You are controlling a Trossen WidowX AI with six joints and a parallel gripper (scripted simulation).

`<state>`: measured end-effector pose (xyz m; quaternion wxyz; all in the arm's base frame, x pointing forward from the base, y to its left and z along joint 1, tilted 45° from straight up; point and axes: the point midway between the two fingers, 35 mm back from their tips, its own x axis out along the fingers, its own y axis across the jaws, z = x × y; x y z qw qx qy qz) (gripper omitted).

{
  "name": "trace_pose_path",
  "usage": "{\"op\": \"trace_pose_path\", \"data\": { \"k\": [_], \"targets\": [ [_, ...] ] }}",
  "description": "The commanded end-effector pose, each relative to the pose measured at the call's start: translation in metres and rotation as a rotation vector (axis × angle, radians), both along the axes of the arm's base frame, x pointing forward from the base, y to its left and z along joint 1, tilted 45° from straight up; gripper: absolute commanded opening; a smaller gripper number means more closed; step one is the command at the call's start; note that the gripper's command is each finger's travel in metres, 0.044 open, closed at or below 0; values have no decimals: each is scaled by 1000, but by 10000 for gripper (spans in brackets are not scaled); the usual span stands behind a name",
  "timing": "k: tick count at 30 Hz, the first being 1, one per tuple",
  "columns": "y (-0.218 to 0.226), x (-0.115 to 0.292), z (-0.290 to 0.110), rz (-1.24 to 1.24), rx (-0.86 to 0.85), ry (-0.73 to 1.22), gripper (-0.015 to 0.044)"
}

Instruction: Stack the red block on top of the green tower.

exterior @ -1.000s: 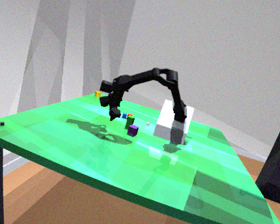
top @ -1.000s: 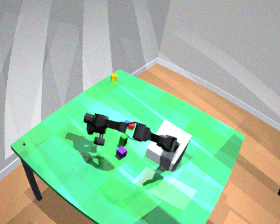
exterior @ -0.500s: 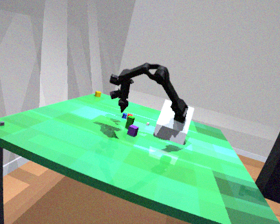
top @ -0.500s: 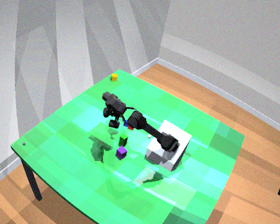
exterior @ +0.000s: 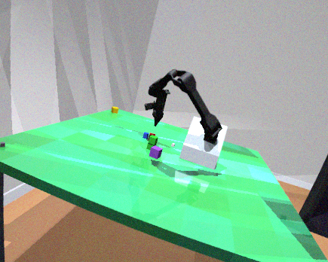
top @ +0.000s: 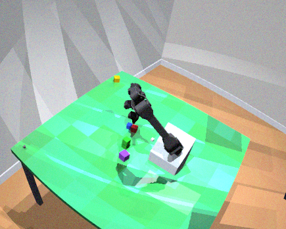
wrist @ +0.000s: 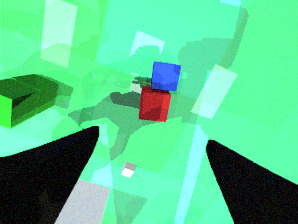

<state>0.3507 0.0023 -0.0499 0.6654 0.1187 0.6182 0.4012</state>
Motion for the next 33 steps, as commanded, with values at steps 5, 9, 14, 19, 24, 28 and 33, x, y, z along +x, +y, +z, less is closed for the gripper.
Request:
{"op": "trace_pose_path", "data": {
  "k": [5,9,14,19,24,28,33],
  "targets": [
    [6,1,-8,4,24,-11,440],
    [27,-1,-29,3,25,-11,440],
    [34,-3,-39,4,26,-11,440],
    [36,-3,-41,4,26,-11,440],
    [41,-3,-47,4,26,-11,440],
    [46,-4,-51,3,26,-11,440],
    [52,-4,-57,3,26,-11,440]
  ]
}}
